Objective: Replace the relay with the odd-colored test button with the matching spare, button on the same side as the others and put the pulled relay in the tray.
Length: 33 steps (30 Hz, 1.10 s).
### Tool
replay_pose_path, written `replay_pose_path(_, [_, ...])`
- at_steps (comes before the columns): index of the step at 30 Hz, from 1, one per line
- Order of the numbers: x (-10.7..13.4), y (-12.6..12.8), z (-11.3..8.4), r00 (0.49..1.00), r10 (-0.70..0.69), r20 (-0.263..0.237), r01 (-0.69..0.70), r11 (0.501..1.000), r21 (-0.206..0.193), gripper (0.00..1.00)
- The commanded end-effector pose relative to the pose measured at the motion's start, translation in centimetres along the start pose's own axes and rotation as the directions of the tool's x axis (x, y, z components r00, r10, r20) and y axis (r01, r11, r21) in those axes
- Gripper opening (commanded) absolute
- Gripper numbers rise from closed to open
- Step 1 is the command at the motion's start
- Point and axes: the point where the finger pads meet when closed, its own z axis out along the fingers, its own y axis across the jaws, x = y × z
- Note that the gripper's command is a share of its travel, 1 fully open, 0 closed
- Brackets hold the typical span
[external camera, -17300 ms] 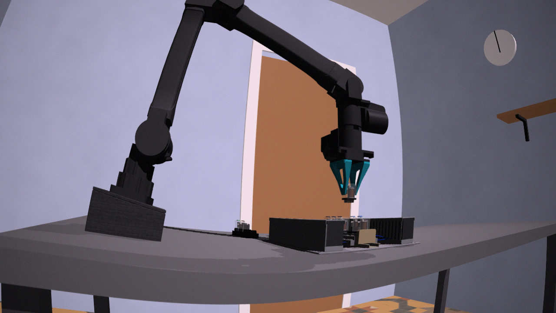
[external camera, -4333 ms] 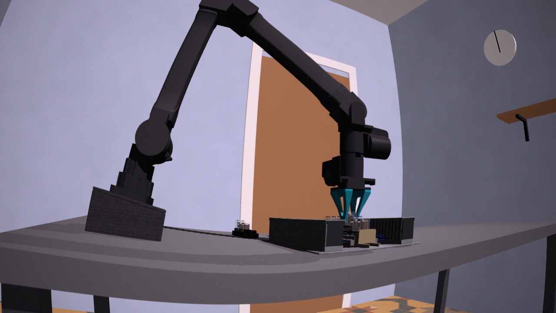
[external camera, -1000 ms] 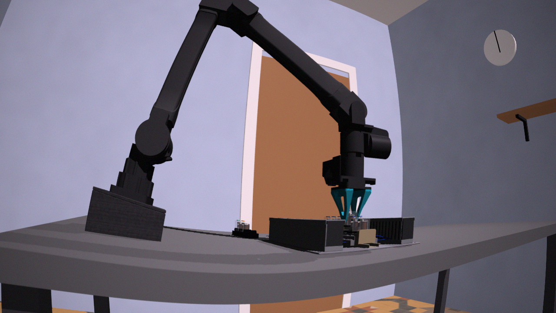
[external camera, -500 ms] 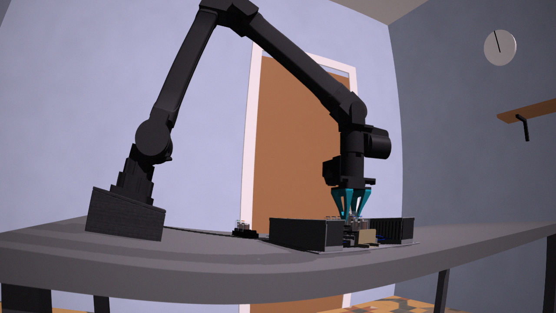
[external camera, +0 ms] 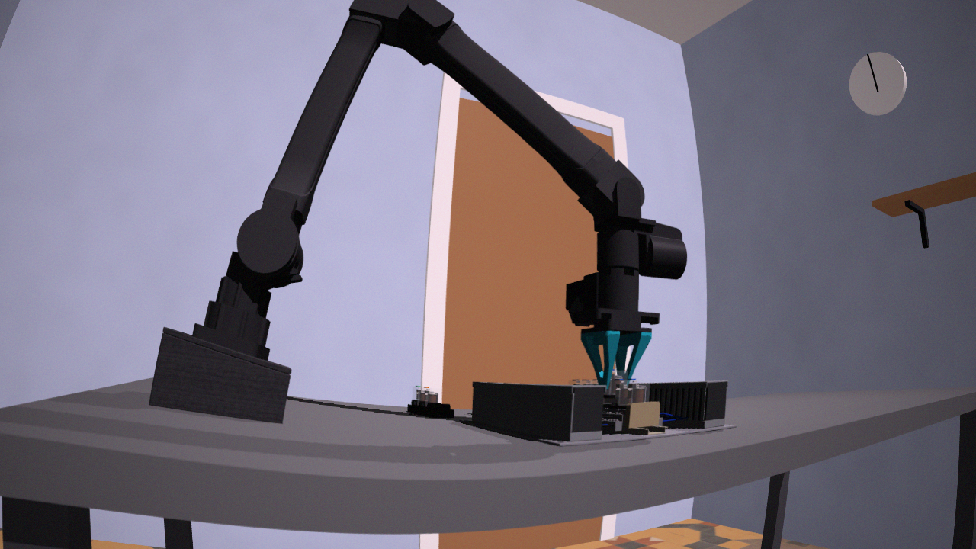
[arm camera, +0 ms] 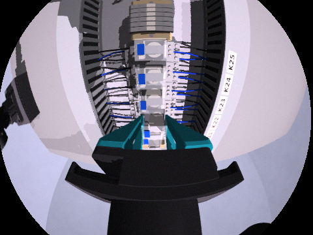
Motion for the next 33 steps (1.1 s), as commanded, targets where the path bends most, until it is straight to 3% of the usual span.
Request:
replay_pose_path(1, [0.2,-0.5,-1.5,1.0,-0.001,-0.001,0.001,1.0,0.032,0.0])
replay_pose_path(16, [0.5,-1.9,-2.5,1.0,-0.001,-0.007,0.002,0.997,0.075,0.0])
replay_pose_path(33, [0.6,-2.3,-2.7,1.0,-0.002,-0.009,0.002,0.997,0.083,0.0])
